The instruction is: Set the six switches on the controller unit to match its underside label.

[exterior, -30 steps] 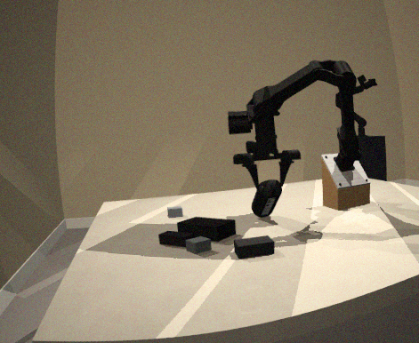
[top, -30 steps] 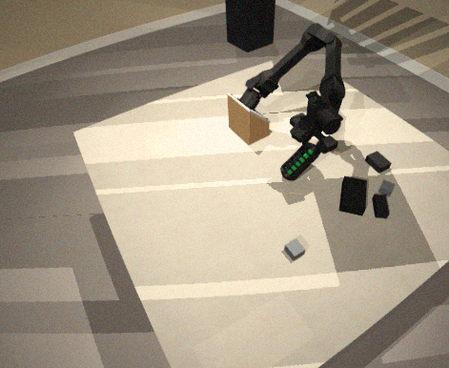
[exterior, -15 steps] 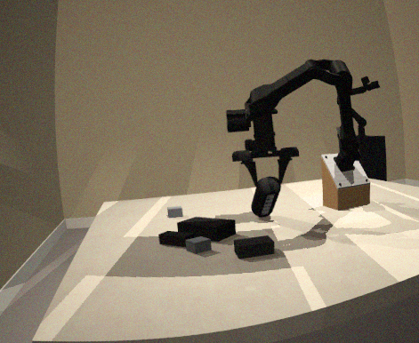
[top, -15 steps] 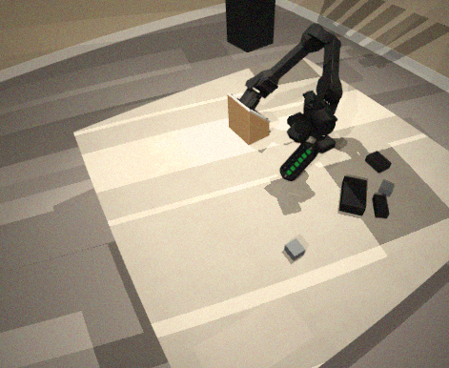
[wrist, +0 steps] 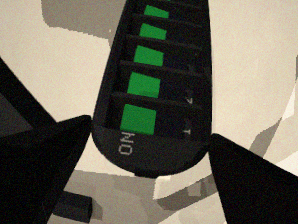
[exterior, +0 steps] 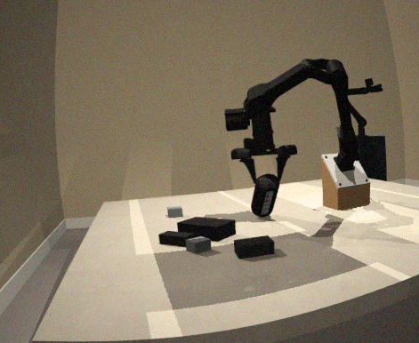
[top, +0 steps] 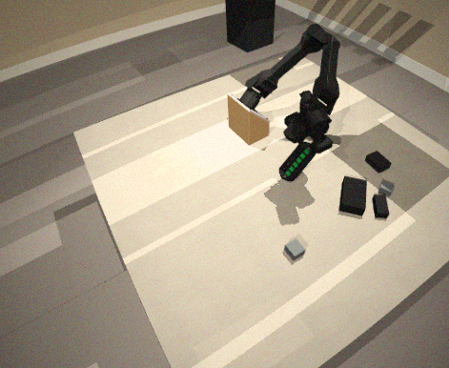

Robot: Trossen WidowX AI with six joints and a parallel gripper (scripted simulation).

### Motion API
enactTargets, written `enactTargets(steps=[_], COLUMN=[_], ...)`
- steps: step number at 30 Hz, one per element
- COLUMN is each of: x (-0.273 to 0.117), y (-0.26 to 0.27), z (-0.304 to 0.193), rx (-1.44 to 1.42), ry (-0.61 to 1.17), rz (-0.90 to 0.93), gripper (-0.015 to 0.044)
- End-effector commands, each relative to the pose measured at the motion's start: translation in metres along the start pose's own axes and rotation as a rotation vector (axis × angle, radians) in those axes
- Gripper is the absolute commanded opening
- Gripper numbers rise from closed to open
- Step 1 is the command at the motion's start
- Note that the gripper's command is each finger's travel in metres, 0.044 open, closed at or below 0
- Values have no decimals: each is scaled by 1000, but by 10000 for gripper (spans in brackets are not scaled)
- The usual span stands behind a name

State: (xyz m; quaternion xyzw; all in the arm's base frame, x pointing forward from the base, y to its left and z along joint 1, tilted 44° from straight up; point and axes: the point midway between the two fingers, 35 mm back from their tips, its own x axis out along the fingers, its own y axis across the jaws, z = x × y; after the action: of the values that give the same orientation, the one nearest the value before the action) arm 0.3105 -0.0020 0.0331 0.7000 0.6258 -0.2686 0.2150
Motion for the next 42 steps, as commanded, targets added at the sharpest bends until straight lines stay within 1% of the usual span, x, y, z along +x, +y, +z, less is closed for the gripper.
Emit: enactTargets(steps=[1, 42], x=[0, -13], y=[0, 0], z=[6, 38], rx=[0, 0], ry=[2, 88], rz=[-6, -6], gripper=[336, 336])
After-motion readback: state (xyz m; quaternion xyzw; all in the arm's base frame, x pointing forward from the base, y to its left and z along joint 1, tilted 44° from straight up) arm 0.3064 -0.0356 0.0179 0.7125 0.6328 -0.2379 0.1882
